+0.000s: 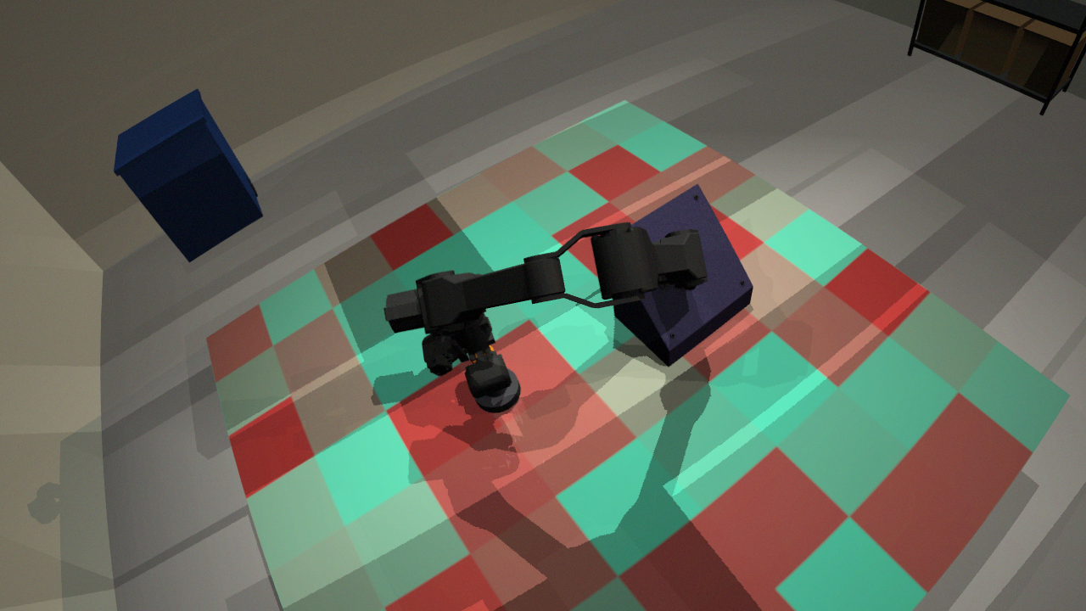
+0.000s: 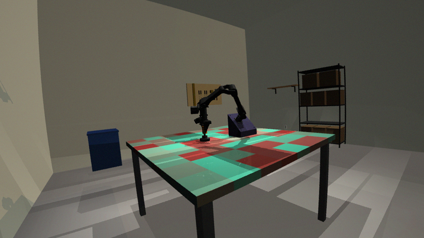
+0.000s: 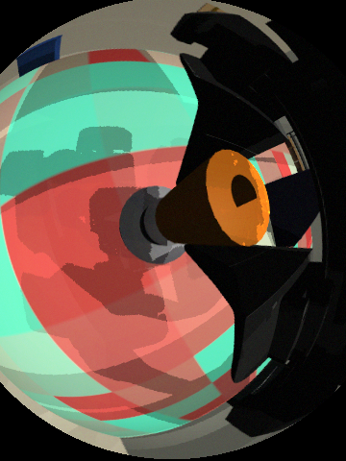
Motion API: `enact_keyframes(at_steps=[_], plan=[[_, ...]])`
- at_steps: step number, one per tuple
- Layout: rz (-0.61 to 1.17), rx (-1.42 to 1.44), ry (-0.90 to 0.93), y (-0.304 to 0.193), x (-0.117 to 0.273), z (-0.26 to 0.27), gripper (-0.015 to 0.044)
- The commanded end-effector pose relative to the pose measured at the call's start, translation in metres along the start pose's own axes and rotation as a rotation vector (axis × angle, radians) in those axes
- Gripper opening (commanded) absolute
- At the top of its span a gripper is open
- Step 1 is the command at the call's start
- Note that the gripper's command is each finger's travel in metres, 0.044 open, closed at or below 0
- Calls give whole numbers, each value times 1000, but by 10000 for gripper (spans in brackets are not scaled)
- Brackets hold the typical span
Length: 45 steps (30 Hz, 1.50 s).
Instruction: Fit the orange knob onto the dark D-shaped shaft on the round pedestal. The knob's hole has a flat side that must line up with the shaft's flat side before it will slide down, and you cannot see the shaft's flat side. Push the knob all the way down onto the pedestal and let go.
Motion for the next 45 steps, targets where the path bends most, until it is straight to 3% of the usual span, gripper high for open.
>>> enact_keyframes(at_steps=[1,6,45], plan=[[-7,-50,-4,1,4,0,0],[-7,-206,-3,3,5,0,0],[-7,-206,-3,1,2,-2,0]])
Point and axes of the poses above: the point midway between the two fingers, 35 mm back from their tips, its own x axis back along the fingers, its own z axis across the jaws, y = z × x, the point moved 10 cm from there along x, back along the fingers, and after that the axes turned 5 degrees about -x, right-handed, at the moved point
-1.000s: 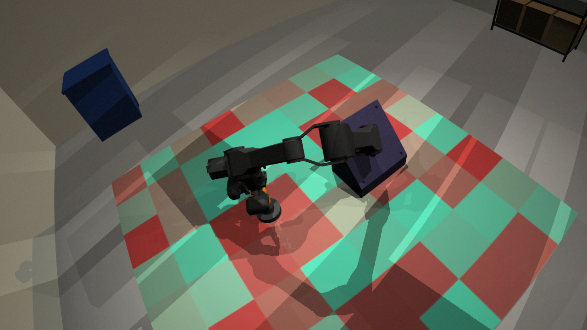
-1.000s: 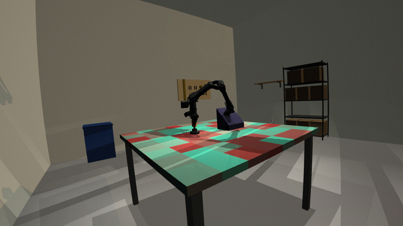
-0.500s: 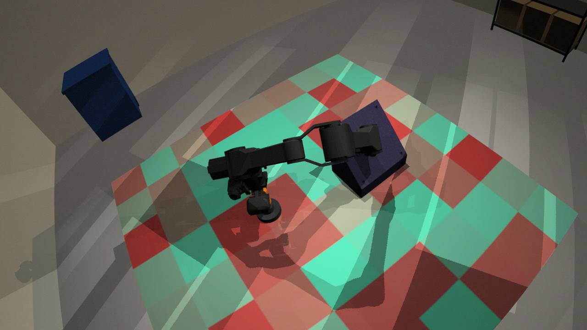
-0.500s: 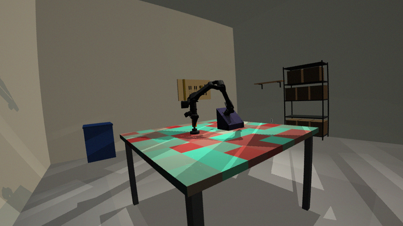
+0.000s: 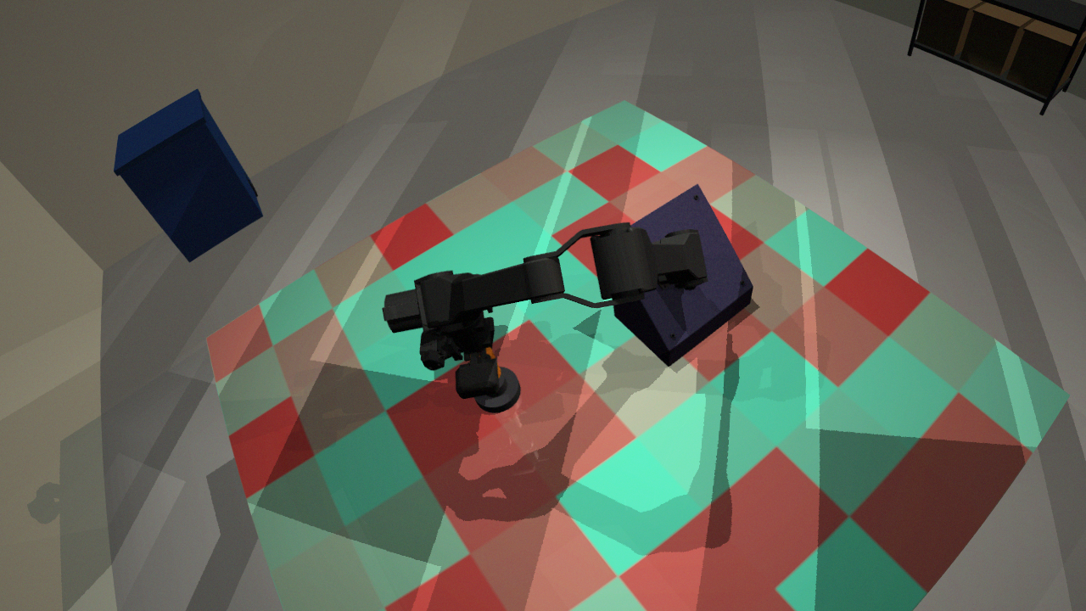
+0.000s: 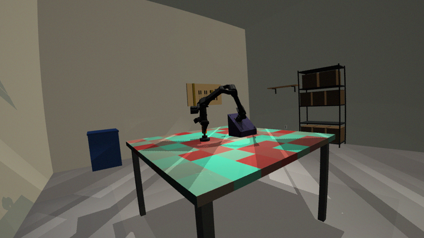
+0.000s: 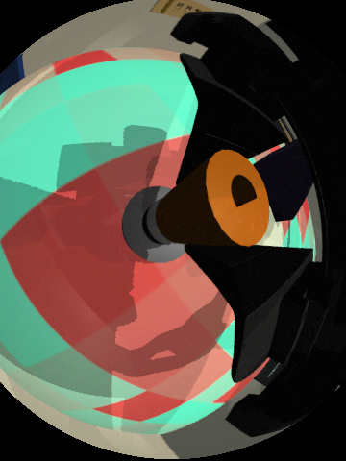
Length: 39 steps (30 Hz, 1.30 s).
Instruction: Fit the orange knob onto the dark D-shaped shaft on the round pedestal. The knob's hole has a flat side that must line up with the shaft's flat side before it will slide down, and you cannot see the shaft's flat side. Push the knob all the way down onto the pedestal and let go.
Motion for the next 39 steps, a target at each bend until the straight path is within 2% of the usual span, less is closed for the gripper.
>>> enact_keyframes(at_steps=[1,23,30,39], plan=[[-4,-4,-3,0,0,-2,0],[-4,-4,-3,0,2,2,0],[-4,-202,-2,2,3,2,0],[-4,-213,-2,2,1,1,0]])
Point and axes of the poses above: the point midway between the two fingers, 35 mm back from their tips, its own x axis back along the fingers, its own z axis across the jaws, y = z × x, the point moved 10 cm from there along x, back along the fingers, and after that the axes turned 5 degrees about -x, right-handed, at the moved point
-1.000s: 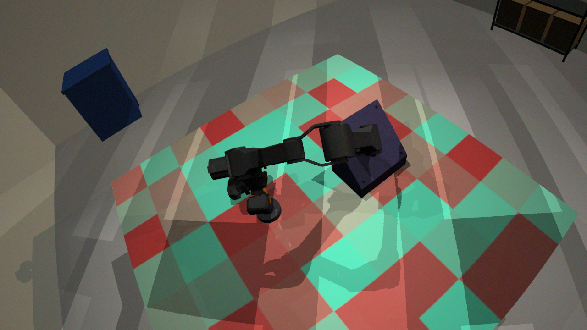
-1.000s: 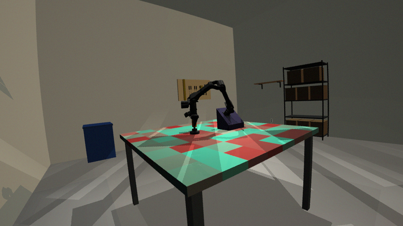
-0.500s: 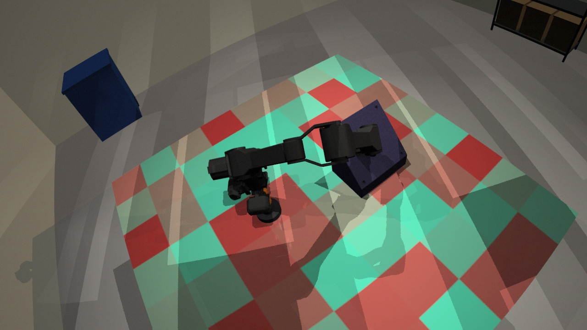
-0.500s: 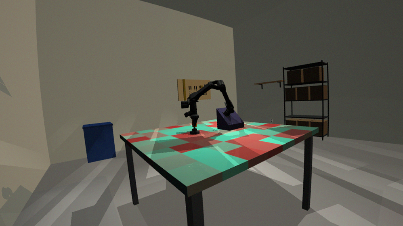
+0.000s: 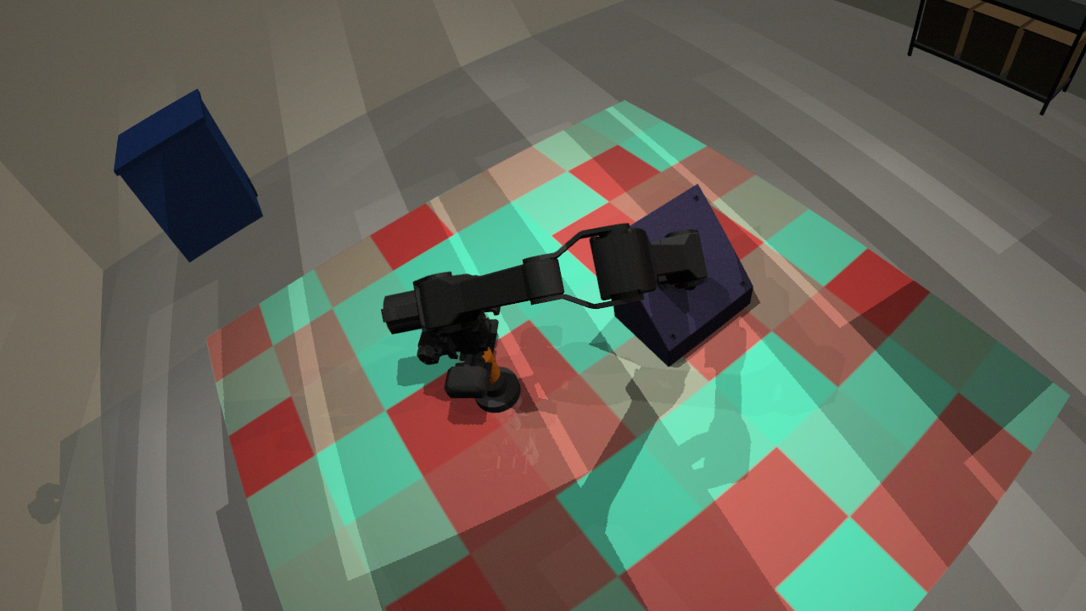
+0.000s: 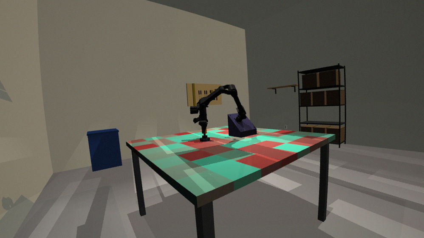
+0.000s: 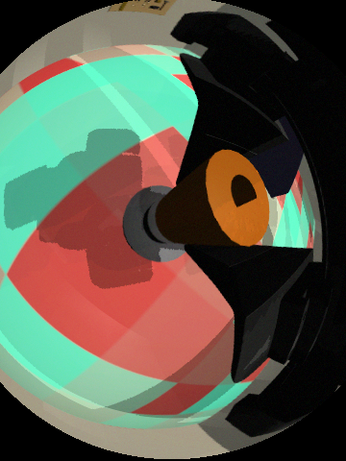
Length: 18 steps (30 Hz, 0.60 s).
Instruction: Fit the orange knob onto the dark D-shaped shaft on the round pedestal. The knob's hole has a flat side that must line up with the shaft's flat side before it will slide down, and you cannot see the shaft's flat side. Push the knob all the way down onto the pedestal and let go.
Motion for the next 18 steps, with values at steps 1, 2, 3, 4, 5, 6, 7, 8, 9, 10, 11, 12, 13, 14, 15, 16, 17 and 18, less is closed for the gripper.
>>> enact_keyframes(at_steps=[1,2,3,4,5,6,7,8,9,10,11,12,13,14,15,16,17,18], plan=[[-5,-12,2,1,0,-1,0],[-5,-12,2,1,0,-1,0],[-5,-12,2,1,0,-1,0],[-5,-12,2,1,0,-1,0],[-5,-12,2,0,0,-1,0],[-5,-12,2,0,-1,-2,0],[-5,-12,2,0,-1,-2,0],[-5,-12,2,-1,-1,-2,0],[-5,-12,2,-2,0,-3,0],[-5,-12,2,-2,0,-2,0],[-5,-12,2,-2,0,-2,0],[-5,-12,2,-2,1,-2,0],[-5,-12,2,-2,1,-2,0],[-5,-12,2,-2,2,-2,0],[-5,-12,2,-2,2,-1,0],[-5,-12,2,-2,2,-1,0],[-5,-12,2,-1,3,-1,0],[-5,-12,2,-1,3,-1,0]])
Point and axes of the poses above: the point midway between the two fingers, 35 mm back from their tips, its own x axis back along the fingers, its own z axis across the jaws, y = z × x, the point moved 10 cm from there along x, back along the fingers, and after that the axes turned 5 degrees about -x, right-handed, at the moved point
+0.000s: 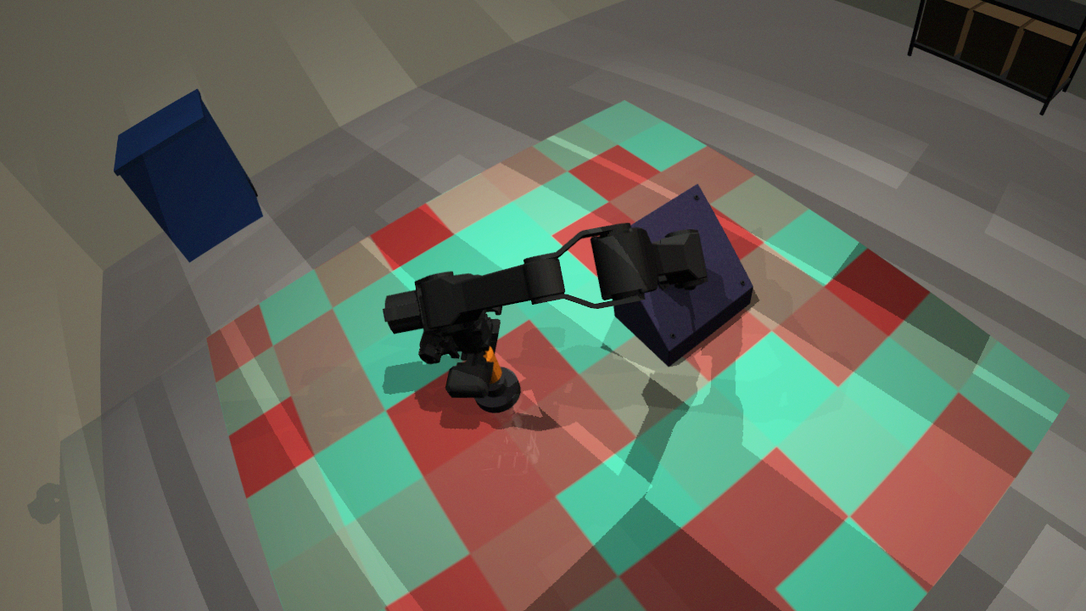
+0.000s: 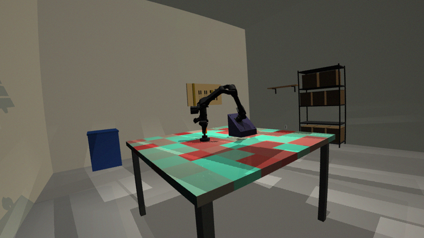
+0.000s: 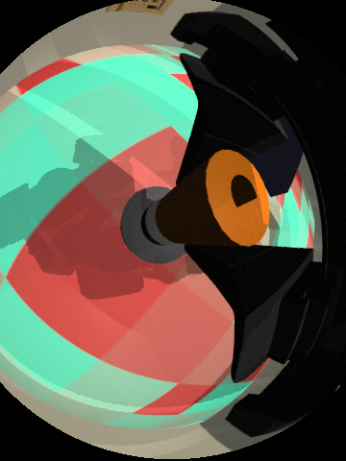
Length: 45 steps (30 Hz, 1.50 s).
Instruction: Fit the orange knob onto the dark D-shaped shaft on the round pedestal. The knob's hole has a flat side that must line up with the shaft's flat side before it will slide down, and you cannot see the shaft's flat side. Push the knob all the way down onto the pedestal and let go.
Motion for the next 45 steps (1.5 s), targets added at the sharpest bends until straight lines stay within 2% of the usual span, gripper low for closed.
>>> enact_keyframes(at_steps=[1,37,45], plan=[[-7,-2,2,1,4,1,0],[-7,-2,2,1,3,2,0],[-7,-211,3,3,4,2,0]])
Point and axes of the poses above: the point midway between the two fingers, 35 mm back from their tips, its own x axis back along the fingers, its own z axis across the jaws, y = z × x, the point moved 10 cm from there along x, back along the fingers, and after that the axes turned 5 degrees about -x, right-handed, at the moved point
